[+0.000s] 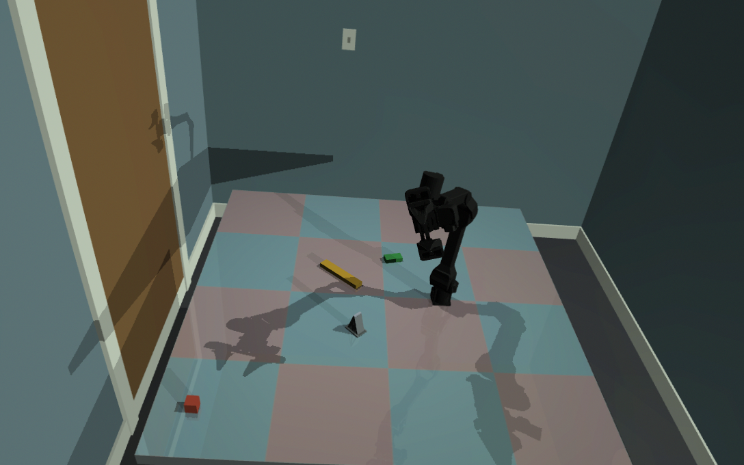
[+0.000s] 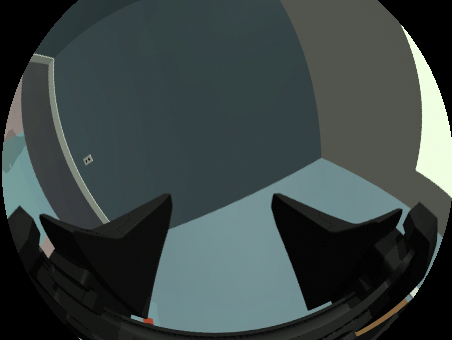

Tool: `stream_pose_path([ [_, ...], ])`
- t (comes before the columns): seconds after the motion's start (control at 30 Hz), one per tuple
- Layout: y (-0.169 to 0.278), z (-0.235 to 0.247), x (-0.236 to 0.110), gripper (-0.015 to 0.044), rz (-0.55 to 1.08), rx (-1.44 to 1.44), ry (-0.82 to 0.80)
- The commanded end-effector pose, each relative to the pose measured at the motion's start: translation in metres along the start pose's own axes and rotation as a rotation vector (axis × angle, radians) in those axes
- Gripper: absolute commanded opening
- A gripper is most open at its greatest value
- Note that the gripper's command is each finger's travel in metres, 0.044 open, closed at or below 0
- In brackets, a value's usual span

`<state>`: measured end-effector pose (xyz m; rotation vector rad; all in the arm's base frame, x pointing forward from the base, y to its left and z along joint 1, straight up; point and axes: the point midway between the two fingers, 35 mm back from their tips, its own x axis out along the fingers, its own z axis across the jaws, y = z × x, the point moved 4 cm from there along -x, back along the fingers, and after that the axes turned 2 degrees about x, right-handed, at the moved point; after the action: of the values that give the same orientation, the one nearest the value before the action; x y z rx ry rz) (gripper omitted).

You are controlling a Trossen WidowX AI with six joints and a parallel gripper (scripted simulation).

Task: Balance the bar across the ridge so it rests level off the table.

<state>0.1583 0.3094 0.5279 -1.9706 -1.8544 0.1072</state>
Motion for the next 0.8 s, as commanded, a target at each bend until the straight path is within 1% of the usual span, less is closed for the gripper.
stream_pose_path([
  [0.0, 0.030, 0.007, -0.002, 0.0315, 0.104, 0.089, -0.023],
  [0.37, 0.120, 0.026, -0.026, 0.0315, 0.429, 0.390, -0.052],
  [0.77, 0.203, 0.046, -0.079, 0.0315, 0.770, 0.727, 0.011],
])
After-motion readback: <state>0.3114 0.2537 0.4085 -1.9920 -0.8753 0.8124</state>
